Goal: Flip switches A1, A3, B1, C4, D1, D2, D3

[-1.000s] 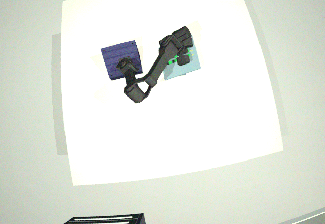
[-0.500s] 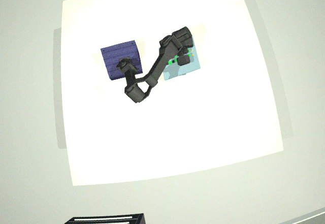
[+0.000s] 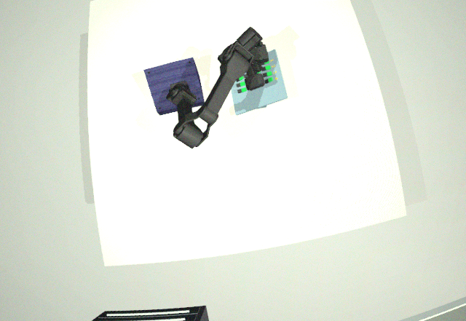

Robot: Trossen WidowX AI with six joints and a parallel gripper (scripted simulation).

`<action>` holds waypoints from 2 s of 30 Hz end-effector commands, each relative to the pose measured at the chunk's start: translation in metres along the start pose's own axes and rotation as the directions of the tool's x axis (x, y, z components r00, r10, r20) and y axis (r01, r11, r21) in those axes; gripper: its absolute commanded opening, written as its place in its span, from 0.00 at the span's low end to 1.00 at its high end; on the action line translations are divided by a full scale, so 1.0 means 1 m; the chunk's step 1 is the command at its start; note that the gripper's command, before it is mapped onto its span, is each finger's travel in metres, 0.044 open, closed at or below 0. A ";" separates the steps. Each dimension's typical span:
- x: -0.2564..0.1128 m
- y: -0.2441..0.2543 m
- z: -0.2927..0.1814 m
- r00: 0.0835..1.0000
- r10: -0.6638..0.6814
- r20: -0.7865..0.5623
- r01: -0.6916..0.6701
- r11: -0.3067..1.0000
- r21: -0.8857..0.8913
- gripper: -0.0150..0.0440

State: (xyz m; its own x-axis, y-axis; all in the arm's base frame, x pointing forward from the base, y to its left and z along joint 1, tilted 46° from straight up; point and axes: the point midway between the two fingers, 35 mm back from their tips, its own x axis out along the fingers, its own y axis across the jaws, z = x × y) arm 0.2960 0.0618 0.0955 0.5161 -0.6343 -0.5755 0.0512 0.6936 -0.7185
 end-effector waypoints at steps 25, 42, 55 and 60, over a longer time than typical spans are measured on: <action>0.026 0.047 -0.058 0.999 -0.005 0.037 0.004 1.000 0.014 0.25; 0.046 0.047 -0.057 0.999 -0.005 0.037 0.005 1.000 0.014 0.25; 0.050 0.047 -0.057 0.999 -0.006 0.037 0.005 1.000 0.014 0.25; 0.050 0.047 -0.057 0.999 -0.006 0.037 0.005 1.000 0.014 0.25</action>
State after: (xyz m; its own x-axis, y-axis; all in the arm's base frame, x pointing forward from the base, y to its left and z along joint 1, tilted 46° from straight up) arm 0.2752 0.0437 0.0118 0.5486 -0.6244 -0.5561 0.0710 0.6975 -0.7131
